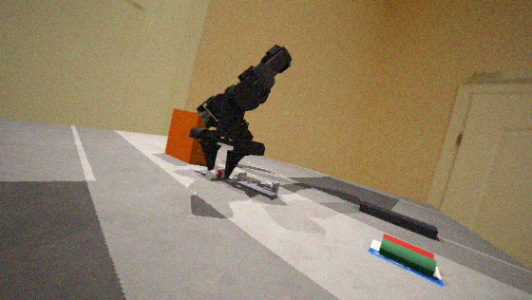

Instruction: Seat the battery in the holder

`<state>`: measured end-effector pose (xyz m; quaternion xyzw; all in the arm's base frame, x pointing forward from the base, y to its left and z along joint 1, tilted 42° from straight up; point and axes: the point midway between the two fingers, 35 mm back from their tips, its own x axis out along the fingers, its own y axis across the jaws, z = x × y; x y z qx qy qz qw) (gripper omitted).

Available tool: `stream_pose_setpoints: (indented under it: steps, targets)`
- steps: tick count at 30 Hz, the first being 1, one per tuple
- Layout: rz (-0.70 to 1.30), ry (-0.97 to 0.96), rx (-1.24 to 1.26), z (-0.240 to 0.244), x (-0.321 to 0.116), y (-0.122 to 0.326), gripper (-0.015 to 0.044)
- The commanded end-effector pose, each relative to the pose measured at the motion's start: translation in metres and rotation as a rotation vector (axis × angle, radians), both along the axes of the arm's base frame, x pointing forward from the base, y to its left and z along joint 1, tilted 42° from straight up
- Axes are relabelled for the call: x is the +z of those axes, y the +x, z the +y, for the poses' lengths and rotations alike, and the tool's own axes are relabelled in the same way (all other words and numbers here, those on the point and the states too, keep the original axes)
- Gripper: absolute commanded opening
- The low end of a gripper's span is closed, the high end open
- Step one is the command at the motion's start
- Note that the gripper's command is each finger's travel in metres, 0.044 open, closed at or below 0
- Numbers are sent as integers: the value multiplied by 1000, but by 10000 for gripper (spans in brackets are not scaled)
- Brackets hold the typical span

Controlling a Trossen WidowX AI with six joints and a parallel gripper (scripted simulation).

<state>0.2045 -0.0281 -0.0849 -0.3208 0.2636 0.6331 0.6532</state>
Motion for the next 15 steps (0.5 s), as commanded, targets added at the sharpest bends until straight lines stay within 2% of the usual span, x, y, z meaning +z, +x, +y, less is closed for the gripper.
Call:
stream_pose_setpoints:
  steps: [1, 4, 12, 15]
  targets:
    - [11, 11, -3, 5, -4, -3, 202]
    - [11, 11, -3, 5, -4, -3, 123]
    - [11, 11, -3, 5, -4, -3, 70]
    - [11, 11, -3, 5, -4, -3, 66]
